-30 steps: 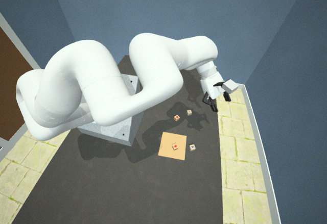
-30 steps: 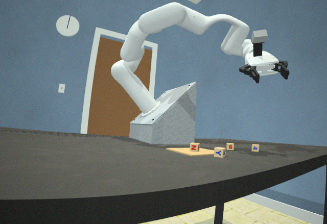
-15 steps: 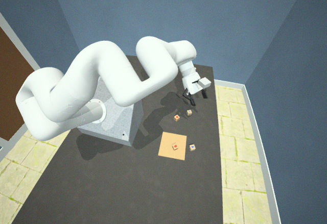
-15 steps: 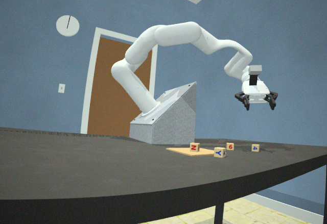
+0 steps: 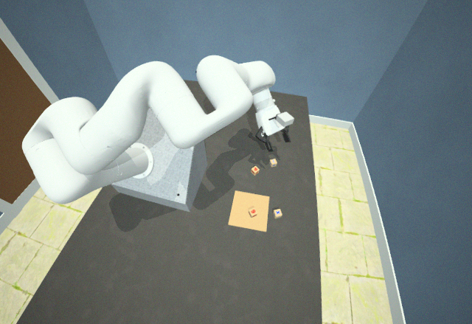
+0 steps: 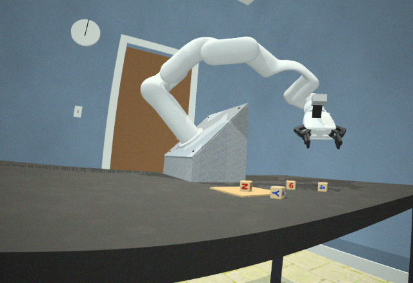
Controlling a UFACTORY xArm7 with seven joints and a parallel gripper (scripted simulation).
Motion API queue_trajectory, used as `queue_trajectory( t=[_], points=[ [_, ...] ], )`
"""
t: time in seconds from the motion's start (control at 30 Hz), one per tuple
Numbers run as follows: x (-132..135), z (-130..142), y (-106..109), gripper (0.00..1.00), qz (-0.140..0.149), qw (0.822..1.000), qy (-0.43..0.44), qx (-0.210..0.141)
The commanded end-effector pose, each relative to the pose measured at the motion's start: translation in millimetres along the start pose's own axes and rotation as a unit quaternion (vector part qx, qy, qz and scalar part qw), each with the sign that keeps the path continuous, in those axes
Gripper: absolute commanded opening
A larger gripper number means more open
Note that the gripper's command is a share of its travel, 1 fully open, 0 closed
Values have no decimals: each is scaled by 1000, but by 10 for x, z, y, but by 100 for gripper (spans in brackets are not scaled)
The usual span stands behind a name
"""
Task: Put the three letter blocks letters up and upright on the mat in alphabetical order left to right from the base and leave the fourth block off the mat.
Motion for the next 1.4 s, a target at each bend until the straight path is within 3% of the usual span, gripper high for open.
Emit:
queue_trajectory(
  t=[0.0,1.27,1.37],
  points=[
    [-10,-5,20,100,-1,1000,-1,-1],
    [-5,-5,21,100,-1,1000,-1,-1],
    [202,-18,45,100,-1,1000,-1,-1]
  ],
)
Point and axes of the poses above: the point where the finger pads meet when closed, its own y axis back along the fingers, its own x axis across the jaws, z = x × y, the point moved 9 cm from there along y, back along the fingers, and after that the axes turned 10 degrees about -y, right-handed, at the moved point
